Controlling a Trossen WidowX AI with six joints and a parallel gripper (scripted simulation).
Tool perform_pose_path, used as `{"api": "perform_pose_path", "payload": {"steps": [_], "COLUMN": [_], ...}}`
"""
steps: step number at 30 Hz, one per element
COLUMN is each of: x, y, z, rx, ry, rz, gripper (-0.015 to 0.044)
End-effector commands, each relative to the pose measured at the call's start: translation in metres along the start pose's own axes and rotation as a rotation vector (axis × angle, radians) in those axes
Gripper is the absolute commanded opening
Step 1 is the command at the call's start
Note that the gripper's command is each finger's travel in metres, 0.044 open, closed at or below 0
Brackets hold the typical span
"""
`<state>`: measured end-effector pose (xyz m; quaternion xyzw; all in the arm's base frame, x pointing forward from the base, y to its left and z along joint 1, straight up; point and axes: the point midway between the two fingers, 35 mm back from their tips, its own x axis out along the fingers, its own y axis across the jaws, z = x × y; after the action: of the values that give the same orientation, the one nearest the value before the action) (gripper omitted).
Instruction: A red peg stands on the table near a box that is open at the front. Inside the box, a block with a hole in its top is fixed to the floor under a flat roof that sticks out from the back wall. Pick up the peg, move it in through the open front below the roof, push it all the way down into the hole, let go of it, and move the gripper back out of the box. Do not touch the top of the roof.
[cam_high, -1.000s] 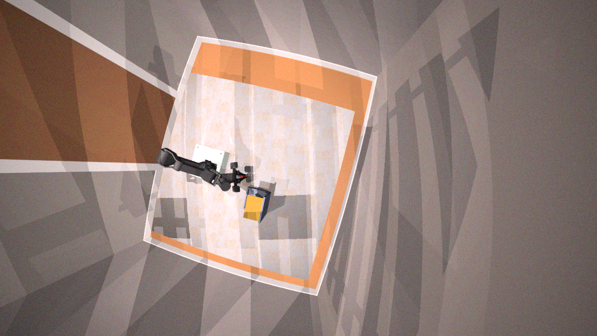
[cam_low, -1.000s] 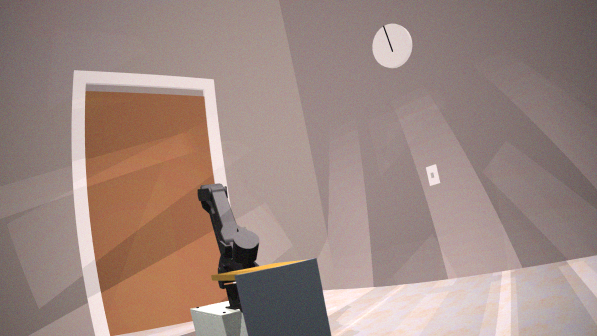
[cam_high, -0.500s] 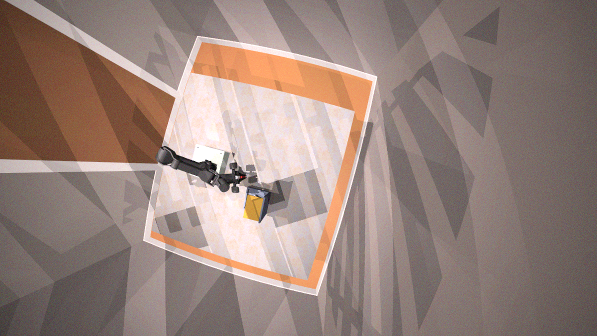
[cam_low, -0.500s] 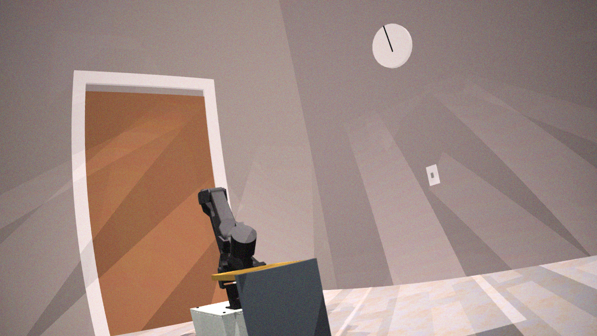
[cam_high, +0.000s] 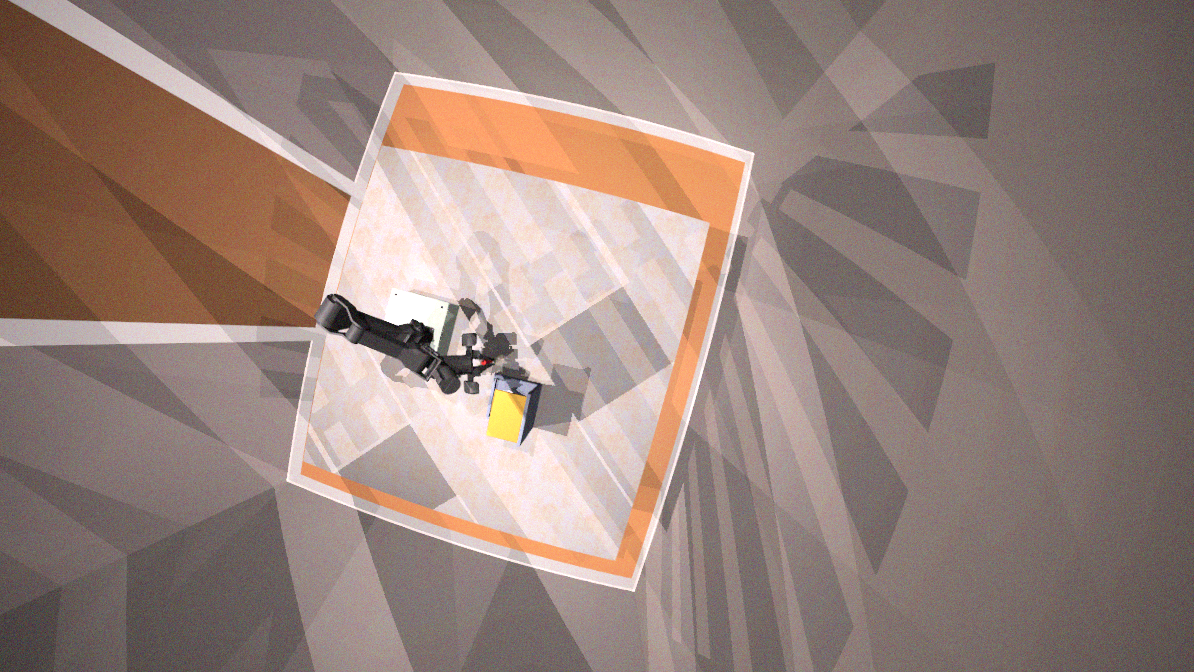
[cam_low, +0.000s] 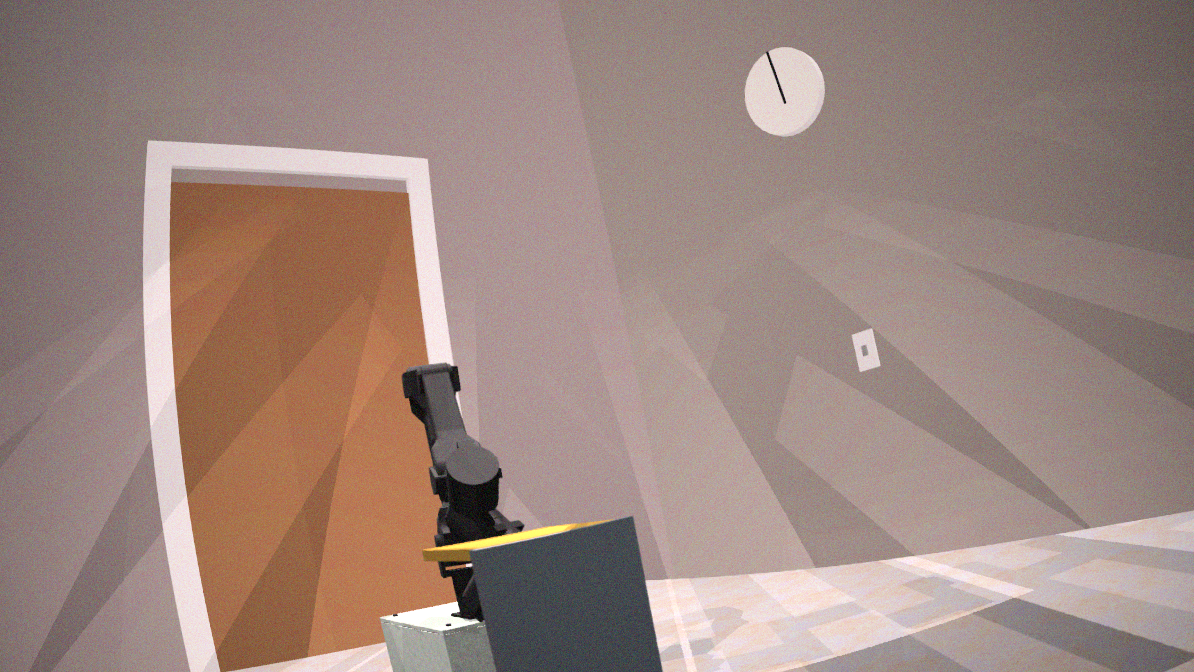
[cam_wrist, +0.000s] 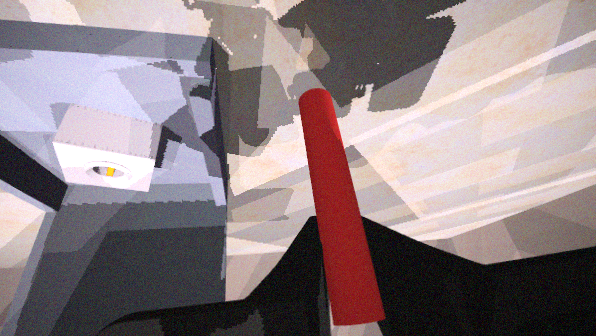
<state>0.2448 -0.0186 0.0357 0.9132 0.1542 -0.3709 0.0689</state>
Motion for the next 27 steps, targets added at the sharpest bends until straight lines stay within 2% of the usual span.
{"api": "perform_pose_path", "payload": {"steps": [1, 27], "x": [0.001, 0.003], "y": [0.006, 0.061], "z": [-0.002, -0.006], "rx": [0.004, 0.057], "ry": [0.0, -0.001], "rz": [0.004, 0.063], "gripper": [0.0, 0.0]}}
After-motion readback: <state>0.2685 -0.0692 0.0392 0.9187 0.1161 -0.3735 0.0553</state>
